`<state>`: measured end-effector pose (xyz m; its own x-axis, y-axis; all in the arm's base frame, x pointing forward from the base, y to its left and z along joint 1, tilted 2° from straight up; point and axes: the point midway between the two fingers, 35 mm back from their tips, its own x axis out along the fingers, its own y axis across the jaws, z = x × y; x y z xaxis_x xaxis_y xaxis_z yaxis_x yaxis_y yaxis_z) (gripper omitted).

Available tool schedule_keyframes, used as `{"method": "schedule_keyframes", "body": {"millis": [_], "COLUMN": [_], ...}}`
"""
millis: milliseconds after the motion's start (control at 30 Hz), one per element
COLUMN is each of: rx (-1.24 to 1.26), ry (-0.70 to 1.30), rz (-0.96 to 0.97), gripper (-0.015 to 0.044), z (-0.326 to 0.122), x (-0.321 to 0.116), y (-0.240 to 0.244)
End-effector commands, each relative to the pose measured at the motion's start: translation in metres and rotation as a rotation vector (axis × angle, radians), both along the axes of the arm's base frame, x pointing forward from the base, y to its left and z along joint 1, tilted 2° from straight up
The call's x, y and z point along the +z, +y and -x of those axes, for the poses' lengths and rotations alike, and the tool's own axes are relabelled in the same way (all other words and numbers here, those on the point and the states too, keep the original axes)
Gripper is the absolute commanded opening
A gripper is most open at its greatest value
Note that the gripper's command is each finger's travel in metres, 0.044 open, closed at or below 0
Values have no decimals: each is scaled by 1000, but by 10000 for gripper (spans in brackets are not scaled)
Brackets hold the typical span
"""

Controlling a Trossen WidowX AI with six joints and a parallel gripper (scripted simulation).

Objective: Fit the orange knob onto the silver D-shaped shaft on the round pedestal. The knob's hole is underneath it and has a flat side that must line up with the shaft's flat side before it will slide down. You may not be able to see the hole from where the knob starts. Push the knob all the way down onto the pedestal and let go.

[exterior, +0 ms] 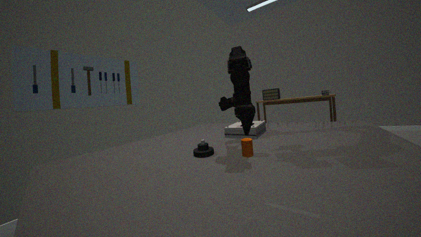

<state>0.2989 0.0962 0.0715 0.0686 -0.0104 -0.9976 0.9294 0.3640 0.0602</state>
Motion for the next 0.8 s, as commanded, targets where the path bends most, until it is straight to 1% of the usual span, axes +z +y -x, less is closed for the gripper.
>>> {"method": "schedule_keyframes", "body": {"millis": [0, 167, 767], "rx": [-6, -6, -3], "ry": [10, 10, 12], "rz": [7, 7, 9], "gripper": [440, 440, 440], "z": [3, 2, 0], "x": [6, -8, -31], "y": [-1, -1, -1]}}
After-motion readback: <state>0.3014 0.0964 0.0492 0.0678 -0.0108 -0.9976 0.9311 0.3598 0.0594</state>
